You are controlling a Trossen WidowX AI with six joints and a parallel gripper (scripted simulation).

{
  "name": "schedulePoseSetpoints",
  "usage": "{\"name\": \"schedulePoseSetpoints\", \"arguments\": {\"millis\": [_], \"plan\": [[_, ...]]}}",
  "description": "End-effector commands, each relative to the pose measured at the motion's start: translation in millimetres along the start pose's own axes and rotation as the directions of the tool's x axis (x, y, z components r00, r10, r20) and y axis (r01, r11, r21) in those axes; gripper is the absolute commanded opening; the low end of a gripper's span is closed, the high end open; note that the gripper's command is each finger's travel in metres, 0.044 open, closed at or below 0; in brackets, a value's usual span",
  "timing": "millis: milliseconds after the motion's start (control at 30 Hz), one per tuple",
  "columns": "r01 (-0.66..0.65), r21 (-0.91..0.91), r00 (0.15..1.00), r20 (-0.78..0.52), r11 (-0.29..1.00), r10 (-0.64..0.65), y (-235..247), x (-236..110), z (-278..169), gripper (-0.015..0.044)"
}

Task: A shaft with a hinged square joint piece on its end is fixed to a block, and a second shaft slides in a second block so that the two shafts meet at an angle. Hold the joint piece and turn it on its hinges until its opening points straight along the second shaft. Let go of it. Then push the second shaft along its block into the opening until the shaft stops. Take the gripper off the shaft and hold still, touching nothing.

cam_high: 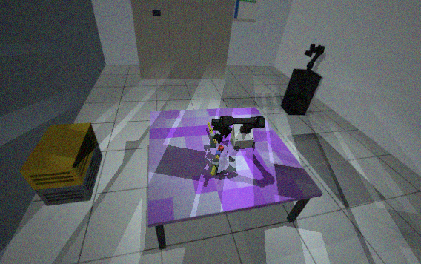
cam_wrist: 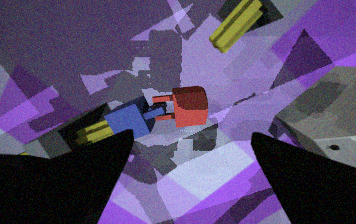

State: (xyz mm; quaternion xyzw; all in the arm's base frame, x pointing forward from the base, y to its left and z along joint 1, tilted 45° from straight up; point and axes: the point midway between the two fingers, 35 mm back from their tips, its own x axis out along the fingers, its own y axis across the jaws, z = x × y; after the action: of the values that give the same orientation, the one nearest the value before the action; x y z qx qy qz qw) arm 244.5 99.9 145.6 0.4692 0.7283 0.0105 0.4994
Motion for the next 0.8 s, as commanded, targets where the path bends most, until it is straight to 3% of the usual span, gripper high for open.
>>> {"name": "schedulePoseSetpoints", "arguments": {"millis": [0,367,767], "plan": [[-0.003,0.097,1.000,-0.005,0.995,0.003,0.7,1.6,-1.0,0.0440],[-0.001,0.404,1.000,-0.005,0.915,0.003,0.8,4.3,-1.0,0.0440],[0.001,0.691,1.000,-0.005,0.723,0.003,0.8,7.2,-1.1,0.0440]]}}
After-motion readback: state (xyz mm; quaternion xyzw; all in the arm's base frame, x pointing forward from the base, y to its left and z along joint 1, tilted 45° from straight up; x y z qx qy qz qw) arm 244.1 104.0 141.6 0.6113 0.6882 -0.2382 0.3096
